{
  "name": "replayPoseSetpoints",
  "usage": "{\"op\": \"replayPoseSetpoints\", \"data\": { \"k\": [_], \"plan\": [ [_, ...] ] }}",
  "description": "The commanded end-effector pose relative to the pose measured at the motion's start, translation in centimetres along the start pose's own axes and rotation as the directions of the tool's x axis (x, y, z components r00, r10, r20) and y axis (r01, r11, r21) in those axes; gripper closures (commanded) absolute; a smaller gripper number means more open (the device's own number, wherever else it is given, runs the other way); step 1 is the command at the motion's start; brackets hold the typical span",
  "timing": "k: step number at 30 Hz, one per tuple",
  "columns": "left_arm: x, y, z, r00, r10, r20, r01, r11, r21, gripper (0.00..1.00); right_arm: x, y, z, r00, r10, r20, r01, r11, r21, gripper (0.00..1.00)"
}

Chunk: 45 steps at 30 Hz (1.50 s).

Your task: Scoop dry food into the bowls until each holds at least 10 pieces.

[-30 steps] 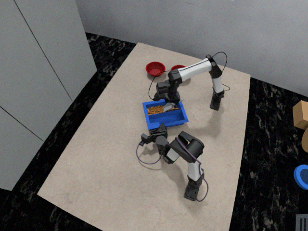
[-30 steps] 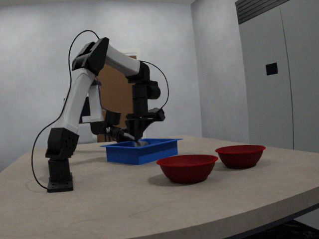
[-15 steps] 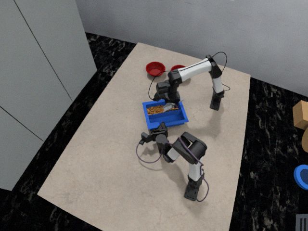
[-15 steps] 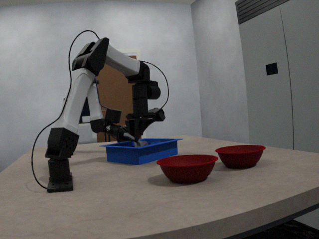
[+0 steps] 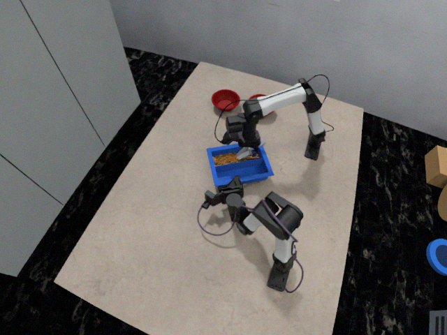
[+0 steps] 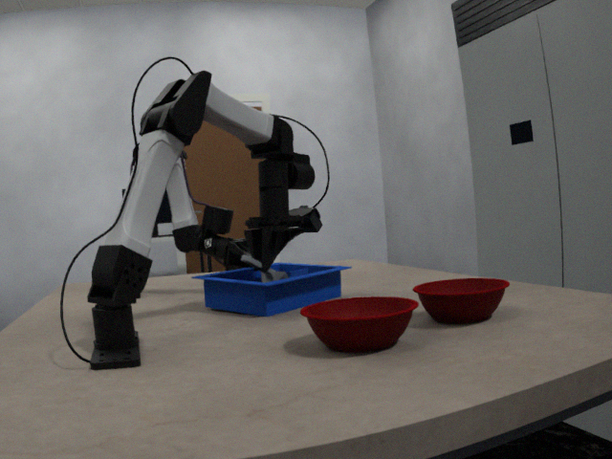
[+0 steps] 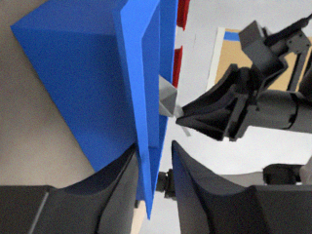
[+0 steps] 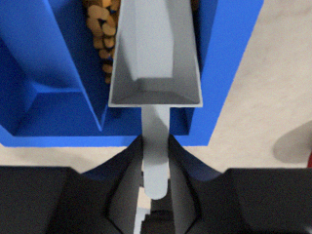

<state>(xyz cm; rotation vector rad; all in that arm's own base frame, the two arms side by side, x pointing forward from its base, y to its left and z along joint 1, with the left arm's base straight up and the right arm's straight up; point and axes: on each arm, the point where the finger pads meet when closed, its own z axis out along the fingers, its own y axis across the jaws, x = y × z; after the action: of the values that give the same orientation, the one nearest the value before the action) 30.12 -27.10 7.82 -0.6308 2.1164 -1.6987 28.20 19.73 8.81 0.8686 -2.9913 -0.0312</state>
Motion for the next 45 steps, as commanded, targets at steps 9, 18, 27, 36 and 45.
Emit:
{"op": "replayPoseSetpoints", "data": {
  "k": [9, 18, 27, 36, 45],
  "plan": [
    [0.0, -4.9, 0.6, 0.997, 0.072, -0.007, -0.07, 0.99, 0.12, 0.73, -0.5, -0.4, -1.4, 0.999, -0.002, 0.032, 0.003, 0.999, -0.047, 1.0],
    [-0.2, -5.3, 0.9, 0.998, 0.059, 0.006, -0.06, 0.993, 0.105, 0.73, -0.6, -0.7, -1.6, 0.999, -0.014, 0.04, 0.017, 0.996, -0.092, 1.0],
    [-0.2, -6.2, 0.7, 0.996, 0.085, 0.001, -0.085, 0.987, 0.137, 1.0, -1.1, -0.8, -2.1, 0.997, -0.007, 0.08, 0.013, 0.997, -0.074, 1.0],
    [-0.2, -6.3, 0.7, 0.995, 0.095, 0.001, -0.095, 0.986, 0.141, 1.0, -1.1, -1.2, -1.5, 0.998, 0.002, 0.064, 0.003, 0.998, -0.069, 1.0],
    [-0.2, -6.2, 0.6, 0.996, 0.094, 0.001, -0.093, 0.986, 0.138, 1.0, -1.1, -1.2, -1.5, 0.998, 0.002, 0.064, 0.002, 0.998, -0.065, 1.0]
  ]
}}
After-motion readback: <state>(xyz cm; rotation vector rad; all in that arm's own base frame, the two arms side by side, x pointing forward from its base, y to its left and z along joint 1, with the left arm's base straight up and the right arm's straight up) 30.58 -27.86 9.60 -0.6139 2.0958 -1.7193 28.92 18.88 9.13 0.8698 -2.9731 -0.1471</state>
